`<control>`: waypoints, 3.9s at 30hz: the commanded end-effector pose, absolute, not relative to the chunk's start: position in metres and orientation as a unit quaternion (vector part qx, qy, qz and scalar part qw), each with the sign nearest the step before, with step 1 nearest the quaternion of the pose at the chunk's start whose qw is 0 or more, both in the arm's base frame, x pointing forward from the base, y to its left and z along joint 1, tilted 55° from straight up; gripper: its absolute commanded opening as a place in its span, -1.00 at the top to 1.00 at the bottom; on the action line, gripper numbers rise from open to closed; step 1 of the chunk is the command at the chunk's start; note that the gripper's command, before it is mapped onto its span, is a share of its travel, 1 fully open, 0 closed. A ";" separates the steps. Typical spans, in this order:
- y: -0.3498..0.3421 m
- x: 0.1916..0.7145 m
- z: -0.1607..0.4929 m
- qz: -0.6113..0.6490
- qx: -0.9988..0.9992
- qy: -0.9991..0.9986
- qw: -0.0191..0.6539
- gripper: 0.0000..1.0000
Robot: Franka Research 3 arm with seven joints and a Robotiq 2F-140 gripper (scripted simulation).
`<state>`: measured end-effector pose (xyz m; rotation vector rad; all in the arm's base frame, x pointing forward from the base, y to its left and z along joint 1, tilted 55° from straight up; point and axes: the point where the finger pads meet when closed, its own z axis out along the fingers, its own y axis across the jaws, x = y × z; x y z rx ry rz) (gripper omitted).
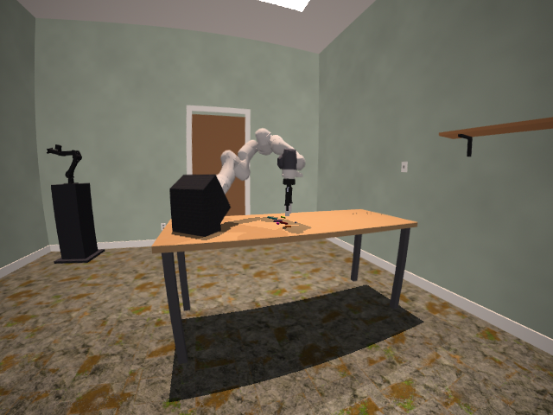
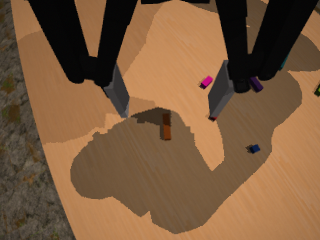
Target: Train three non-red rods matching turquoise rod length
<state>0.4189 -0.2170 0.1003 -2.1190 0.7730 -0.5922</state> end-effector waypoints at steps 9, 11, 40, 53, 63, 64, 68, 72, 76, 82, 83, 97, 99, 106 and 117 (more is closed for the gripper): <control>-0.217 0.419 0.099 -0.247 -0.843 0.282 0.386 0.71; -0.217 0.419 0.099 -0.247 -0.843 0.282 0.386 0.71; -0.216 0.421 0.097 -0.247 -0.843 0.282 0.386 0.71; -0.209 0.429 0.089 -0.247 -0.843 0.282 0.386 0.71; -0.201 0.438 0.081 -0.247 -0.843 0.282 0.386 0.71; -0.200 0.439 0.080 -0.247 -0.843 0.282 0.386 0.71; -0.197 0.443 0.076 -0.247 -0.843 0.282 0.386 0.71; -0.196 0.445 0.075 -0.247 -0.843 0.282 0.386 0.71; -0.194 0.447 0.072 -0.247 -0.843 0.282 0.386 0.71; -0.191 0.450 0.069 -0.247 -0.843 0.282 0.386 0.71; -0.191 0.451 0.069 -0.247 -0.843 0.282 0.386 0.71; -0.190 0.452 0.068 -0.247 -0.843 0.282 0.386 0.71; -0.190 0.452 0.068 -0.247 -0.843 0.282 0.386 0.71; -0.190 0.452 0.068 -0.247 -0.843 0.282 0.386 0.71; -0.190 0.452 0.068 -0.247 -0.843 0.282 0.386 0.71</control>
